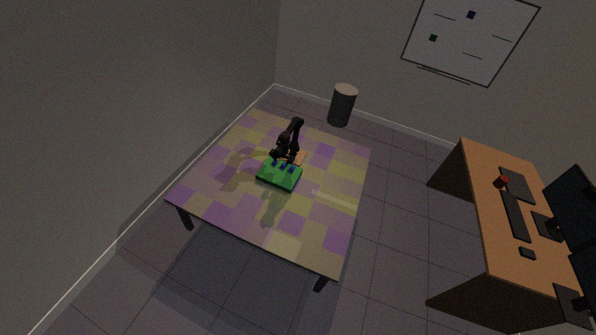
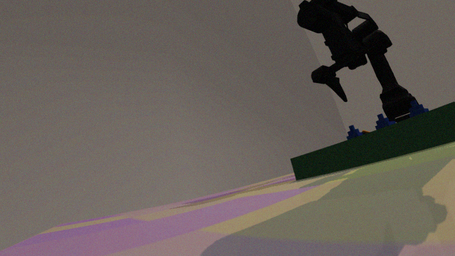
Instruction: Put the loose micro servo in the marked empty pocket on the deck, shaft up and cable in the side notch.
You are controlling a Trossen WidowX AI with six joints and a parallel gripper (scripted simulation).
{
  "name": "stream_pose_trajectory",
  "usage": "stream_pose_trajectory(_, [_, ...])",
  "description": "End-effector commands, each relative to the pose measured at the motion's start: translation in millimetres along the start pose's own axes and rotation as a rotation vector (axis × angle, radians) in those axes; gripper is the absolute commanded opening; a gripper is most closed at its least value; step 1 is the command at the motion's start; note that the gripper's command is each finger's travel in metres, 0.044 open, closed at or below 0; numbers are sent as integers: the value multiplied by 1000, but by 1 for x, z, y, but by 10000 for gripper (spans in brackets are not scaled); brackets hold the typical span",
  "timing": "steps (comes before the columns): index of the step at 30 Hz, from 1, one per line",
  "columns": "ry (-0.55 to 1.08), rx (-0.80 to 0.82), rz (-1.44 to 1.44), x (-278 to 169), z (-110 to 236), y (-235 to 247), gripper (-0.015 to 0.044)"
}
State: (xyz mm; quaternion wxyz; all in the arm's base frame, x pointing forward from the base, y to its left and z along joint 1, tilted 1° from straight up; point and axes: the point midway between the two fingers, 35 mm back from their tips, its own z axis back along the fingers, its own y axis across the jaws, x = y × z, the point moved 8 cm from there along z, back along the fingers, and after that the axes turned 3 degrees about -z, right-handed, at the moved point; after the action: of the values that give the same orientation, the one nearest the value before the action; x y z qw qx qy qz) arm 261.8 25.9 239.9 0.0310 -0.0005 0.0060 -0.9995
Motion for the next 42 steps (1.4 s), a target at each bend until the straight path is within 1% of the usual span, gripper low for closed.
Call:
stream_pose_trajectory(1, [2,1,-2,-29,15,-1,440])
stream_pose_trajectory(6, [3,1,-3,-34,19,-1,440])
stream_pose_trajectory(12, [19,0,-5,-24,53,-1,440])
stream_pose_trajectory(42, [19,0,-5,-24,53,-1,440])
